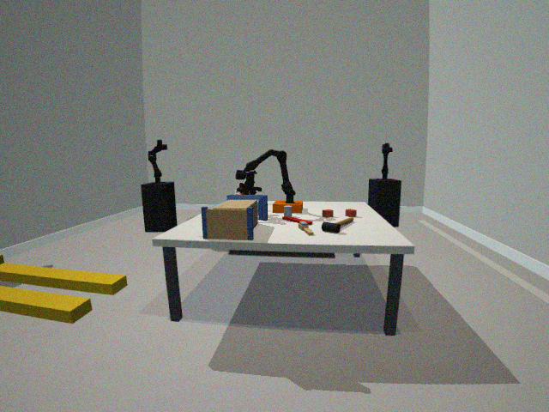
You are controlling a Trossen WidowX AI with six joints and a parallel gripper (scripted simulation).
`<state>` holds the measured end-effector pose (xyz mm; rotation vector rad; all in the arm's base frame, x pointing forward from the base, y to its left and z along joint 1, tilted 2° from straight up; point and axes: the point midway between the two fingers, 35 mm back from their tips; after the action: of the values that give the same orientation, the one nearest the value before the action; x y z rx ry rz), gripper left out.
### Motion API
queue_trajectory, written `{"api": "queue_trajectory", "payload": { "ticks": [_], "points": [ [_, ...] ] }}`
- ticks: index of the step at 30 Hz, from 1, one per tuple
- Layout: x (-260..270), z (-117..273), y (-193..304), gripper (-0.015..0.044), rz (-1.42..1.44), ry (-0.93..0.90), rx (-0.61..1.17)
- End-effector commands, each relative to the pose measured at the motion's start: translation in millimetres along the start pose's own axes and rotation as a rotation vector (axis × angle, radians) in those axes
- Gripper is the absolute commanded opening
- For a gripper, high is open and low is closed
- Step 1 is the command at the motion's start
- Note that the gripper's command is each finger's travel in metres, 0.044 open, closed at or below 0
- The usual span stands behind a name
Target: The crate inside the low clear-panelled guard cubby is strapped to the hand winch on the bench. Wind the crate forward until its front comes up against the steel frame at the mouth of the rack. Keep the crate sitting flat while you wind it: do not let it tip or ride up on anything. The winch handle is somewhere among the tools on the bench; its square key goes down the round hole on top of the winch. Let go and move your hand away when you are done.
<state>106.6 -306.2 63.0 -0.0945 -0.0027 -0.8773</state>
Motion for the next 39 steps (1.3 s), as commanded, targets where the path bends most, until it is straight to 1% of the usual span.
{"api": "queue_trajectory", "payload": {
  "ticks": [1, 7, 13, 31, 39],
  "points": [
    [-1.1, -4.1, 0.5, 0.0000, -0.040, 0.004, 0.002],
    [-1.2, -4.3, 0.5, 0.0000, -0.044, 0.005, 0.002],
    [-3.9, -3.8, 0.6, 0.0000, -0.111, 0.009, -0.001],
    [-2.2, -4.4, 0.4, 0.0000, -0.073, 0.007, 0.001],
    [-4.1, -4.4, 0.6, 0.0000, -0.116, 0.009, -0.001]
  ]
}}
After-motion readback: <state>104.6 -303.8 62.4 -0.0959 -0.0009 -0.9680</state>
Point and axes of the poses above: the point midway between the two fingers, 35 mm back from their tips, its own z axis back along the fingers, its own x axis across the jaws, y = z × x
